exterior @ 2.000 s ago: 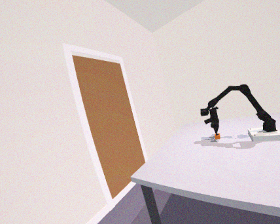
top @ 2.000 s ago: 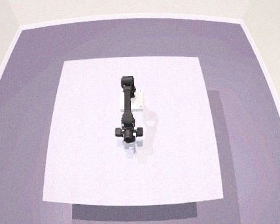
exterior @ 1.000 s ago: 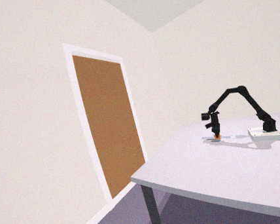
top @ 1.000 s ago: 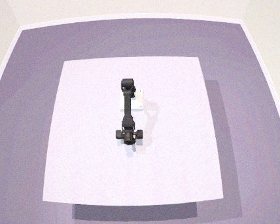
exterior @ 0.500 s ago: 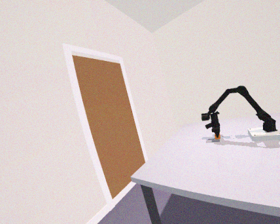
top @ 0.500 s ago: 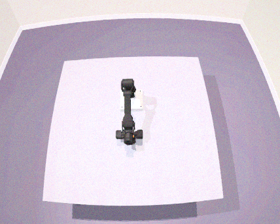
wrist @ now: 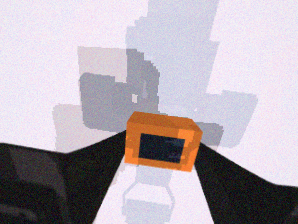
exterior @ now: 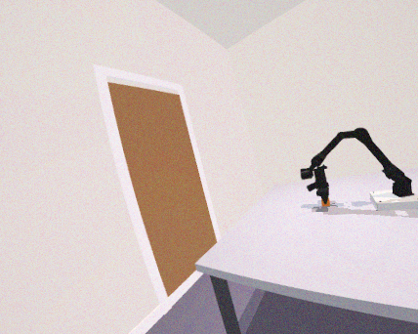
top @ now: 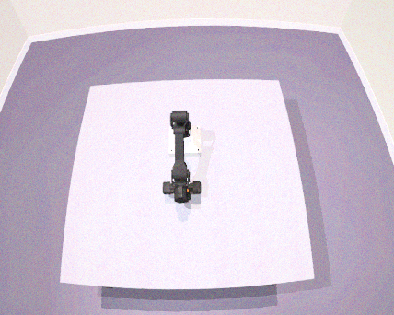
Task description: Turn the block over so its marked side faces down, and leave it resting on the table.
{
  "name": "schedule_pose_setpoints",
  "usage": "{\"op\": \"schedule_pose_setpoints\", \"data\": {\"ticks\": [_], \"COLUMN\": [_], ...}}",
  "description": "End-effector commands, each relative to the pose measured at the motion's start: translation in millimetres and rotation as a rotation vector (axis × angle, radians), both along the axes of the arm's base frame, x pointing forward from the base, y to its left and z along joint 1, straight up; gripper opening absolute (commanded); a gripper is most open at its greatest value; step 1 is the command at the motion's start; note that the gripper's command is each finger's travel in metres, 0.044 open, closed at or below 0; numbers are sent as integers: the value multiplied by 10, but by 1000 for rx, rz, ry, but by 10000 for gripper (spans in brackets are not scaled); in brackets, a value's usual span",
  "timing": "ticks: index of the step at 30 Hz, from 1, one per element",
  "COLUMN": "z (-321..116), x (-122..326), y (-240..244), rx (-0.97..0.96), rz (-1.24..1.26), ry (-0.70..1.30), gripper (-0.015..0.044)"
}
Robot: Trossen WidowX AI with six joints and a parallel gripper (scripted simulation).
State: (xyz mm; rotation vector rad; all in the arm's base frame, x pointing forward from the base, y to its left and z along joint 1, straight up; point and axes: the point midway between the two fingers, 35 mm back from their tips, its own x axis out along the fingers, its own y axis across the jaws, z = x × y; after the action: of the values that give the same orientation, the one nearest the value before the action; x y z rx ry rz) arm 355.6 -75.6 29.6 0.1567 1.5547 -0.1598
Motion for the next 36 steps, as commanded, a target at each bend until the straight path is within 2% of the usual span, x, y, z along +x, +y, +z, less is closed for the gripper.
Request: {"op": "schedule_pose_setpoints", "data": {"ticks": [1,8,36], "z": [210,205,113], "x": [35,38,31], "y": [-4,-5,-4], "rx": [-3,-5,-89], "rz": [6,6,5], "ry": [-27,-37,-456], "gripper": [0,0,0]}}
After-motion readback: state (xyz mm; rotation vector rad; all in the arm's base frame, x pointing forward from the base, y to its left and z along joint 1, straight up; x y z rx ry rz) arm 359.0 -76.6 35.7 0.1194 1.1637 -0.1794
